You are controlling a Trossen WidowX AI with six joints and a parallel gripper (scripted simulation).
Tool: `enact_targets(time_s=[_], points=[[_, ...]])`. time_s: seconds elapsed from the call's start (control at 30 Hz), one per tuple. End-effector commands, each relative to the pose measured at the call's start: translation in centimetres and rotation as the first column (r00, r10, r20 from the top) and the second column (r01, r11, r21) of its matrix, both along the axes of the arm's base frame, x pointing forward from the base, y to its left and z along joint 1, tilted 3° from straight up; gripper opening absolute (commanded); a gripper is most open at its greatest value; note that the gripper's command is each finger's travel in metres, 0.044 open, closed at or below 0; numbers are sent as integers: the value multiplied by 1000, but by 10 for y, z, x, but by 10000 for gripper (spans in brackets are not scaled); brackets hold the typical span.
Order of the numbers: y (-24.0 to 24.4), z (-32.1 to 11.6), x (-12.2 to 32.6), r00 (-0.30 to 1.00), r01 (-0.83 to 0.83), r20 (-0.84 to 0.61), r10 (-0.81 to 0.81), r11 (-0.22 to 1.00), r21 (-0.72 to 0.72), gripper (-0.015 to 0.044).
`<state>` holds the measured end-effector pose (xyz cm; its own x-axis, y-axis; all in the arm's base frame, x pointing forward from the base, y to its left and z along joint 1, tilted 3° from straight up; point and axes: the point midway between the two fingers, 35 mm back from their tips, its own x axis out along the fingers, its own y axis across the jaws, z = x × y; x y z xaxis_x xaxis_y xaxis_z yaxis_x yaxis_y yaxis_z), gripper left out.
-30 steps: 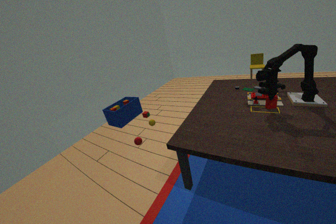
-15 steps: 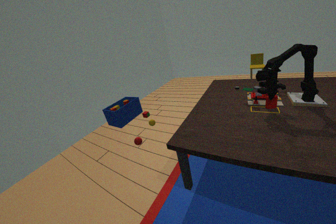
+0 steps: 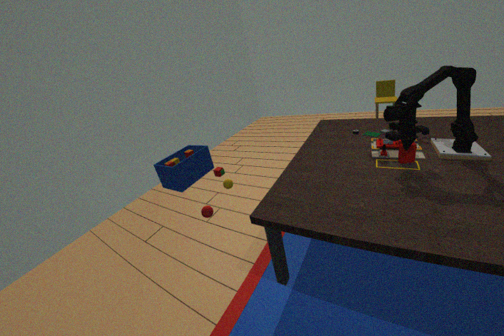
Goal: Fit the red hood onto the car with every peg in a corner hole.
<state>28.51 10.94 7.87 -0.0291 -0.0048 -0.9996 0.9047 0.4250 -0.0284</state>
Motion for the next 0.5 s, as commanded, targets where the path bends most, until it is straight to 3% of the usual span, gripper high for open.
enact_targets(time_s=[0.0,0.47], points=[[-1,1,1,1000,21,4,-21,1000,-6,0],[-2,1,1,996,94,5,-94,996,-8,0]])
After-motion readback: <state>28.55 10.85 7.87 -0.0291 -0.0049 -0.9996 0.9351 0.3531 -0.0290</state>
